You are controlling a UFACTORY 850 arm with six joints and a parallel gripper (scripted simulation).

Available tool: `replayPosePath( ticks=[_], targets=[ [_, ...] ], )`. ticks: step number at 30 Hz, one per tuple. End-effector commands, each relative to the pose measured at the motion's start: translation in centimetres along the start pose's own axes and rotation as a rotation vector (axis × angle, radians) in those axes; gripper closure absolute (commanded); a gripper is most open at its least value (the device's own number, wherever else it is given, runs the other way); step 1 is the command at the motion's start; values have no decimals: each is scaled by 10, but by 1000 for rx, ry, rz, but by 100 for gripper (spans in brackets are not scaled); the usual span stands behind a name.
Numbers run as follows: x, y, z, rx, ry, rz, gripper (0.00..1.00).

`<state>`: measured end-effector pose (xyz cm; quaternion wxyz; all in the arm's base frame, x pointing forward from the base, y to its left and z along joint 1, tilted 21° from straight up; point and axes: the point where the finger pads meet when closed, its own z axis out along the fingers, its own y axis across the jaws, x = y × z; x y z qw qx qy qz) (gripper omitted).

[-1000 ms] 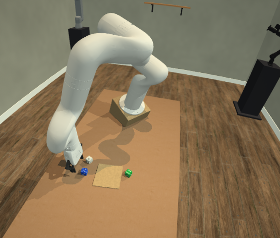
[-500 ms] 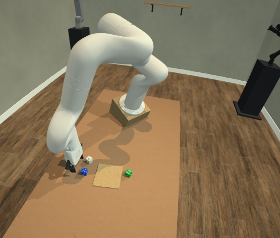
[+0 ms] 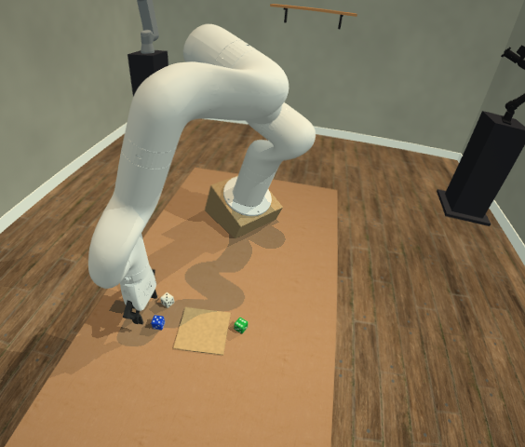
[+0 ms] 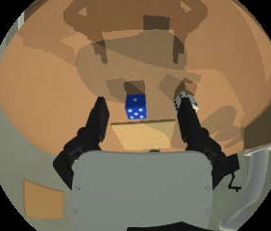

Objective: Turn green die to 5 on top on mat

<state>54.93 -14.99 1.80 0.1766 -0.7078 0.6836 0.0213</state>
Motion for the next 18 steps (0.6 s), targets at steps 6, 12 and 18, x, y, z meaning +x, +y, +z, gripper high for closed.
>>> replayPosePath(
  ticks=[6, 12, 18],
  targets=[
    [-19, 3, -1, 2, 1, 0, 0],
    [-55, 12, -1, 2, 1, 0, 0],
    [-103, 22, -1, 2, 1, 0, 0]
  ],
)
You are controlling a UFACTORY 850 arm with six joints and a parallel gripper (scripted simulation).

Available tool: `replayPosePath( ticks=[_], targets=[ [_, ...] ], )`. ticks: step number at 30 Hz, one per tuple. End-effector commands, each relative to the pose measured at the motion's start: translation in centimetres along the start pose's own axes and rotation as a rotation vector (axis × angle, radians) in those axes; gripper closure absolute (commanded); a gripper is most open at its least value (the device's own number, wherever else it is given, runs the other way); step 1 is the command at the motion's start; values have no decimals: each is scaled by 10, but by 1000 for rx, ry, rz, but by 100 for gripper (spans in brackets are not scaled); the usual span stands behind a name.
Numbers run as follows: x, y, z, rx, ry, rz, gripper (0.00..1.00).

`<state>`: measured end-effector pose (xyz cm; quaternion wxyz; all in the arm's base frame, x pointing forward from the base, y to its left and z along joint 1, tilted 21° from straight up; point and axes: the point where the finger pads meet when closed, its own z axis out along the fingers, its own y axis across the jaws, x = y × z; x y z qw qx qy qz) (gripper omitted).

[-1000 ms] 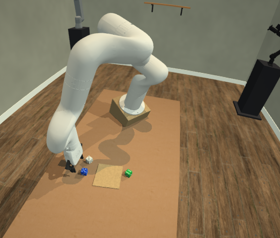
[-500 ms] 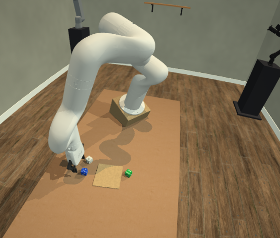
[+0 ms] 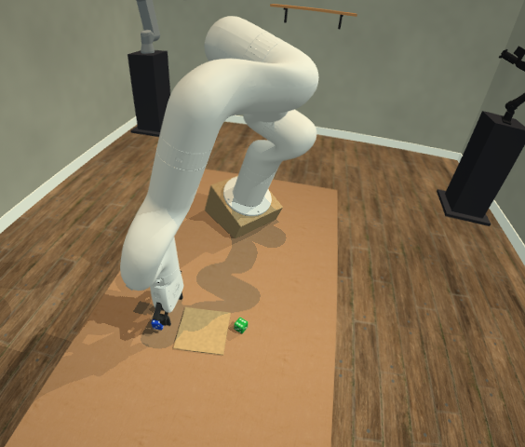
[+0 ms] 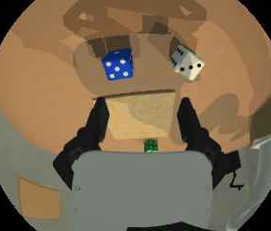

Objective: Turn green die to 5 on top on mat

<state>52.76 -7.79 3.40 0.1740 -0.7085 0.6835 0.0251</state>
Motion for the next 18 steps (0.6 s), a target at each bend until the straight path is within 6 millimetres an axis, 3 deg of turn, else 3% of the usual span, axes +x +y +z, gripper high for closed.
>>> replayPosePath(
  ticks=[1, 3, 5, 12, 18],
  targets=[
    [-37, 7, -1, 11, 3, -1, 0],
    [-54, 11, -1, 11, 3, -1, 0],
    [-54, 11, -1, 11, 3, -1, 0],
    [-111, 23, -1, 11, 3, -1, 0],
    [-144, 31, 0, 11, 3, -1, 0]
  ],
)
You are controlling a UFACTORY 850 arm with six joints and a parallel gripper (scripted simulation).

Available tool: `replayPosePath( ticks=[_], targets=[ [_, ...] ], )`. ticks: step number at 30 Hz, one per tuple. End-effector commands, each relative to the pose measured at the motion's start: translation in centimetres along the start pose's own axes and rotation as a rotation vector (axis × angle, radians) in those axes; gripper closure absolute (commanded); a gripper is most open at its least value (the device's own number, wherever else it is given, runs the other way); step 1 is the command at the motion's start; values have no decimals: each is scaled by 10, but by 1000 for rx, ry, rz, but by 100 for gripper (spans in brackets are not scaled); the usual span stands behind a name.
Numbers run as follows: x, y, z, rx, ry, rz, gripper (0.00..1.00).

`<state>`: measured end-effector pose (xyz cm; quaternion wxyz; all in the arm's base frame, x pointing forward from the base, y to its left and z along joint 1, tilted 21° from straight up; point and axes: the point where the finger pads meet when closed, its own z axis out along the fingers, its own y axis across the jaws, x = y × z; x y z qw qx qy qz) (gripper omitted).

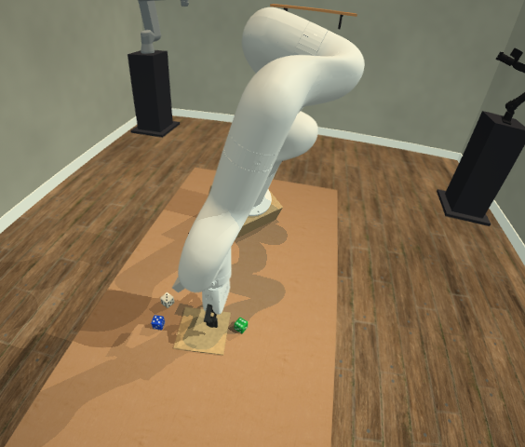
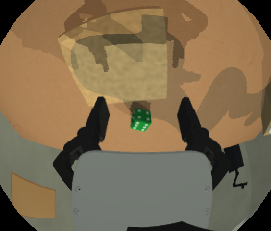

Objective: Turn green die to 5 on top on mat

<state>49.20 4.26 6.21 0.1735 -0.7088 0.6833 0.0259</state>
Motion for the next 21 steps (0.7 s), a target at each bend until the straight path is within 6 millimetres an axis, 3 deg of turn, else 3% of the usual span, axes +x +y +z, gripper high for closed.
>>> replayPosePath(
  ticks=[1, 21],
  targets=[
    [-22, 3, -1, 13, 3, 0, 0],
    [-31, 5, -1, 13, 3, 0, 0]
  ],
)
